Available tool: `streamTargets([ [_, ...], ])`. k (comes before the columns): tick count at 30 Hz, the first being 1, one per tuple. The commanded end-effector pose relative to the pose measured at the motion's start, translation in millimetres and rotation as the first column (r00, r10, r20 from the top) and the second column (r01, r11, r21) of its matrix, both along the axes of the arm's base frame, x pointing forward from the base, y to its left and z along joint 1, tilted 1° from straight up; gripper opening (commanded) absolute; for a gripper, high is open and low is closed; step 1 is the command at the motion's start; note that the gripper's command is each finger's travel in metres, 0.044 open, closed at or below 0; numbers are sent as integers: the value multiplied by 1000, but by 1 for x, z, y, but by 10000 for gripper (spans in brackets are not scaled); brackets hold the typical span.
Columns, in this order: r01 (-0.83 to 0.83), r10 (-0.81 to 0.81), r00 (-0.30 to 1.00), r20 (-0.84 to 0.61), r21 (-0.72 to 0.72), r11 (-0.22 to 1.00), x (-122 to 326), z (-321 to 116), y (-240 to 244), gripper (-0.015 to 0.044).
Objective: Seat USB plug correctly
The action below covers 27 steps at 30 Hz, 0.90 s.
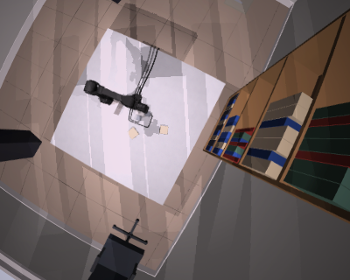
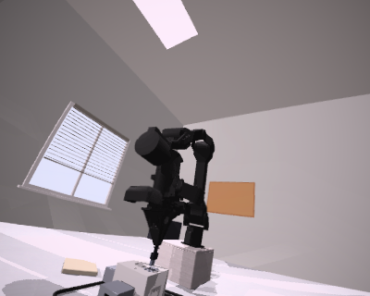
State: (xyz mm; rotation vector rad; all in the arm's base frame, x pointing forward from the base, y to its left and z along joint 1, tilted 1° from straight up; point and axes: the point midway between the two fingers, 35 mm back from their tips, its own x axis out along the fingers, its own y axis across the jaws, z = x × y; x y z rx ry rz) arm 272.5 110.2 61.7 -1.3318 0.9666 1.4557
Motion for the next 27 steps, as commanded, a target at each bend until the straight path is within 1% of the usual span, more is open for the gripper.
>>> streamTargets([
  [1,-5,5,1000,-3,4,1000,-1,-1,0,0],
  [27,-5,5,1000,-3,4,1000,-1,-4,0,0],
])
